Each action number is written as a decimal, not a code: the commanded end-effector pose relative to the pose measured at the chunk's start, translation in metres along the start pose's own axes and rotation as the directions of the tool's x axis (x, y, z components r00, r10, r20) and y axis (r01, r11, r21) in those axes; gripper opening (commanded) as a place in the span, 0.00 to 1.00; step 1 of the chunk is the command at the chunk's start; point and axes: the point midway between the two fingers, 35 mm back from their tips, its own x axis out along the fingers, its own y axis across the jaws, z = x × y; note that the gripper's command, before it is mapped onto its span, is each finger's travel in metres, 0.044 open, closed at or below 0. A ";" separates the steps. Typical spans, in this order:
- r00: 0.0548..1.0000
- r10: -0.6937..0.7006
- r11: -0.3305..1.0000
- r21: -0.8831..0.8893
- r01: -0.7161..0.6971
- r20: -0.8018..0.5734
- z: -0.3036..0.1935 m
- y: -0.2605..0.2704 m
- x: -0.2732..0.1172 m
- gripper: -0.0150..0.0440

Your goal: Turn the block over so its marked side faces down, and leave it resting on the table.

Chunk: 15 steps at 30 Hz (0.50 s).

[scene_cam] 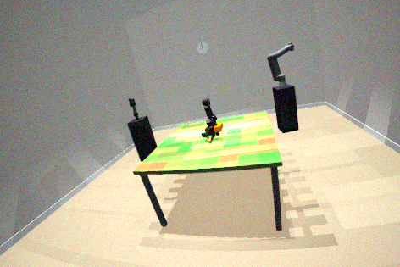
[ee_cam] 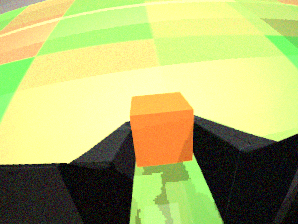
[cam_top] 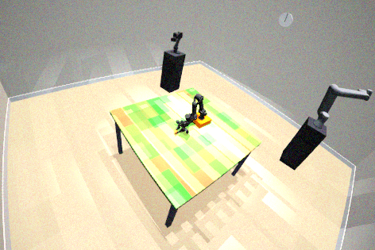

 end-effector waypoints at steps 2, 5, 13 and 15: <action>1.000 -0.004 1.000 -0.006 0.004 -0.001 -0.001 -0.001 0.000 0.30; 1.000 -0.004 1.000 -0.006 0.004 -0.001 -0.001 -0.001 0.000 0.43; 1.000 -0.004 1.000 -0.006 0.004 -0.001 -0.001 -0.001 0.000 0.79; 1.000 -0.004 1.000 -0.006 0.004 -0.001 -0.001 -0.001 0.000 0.88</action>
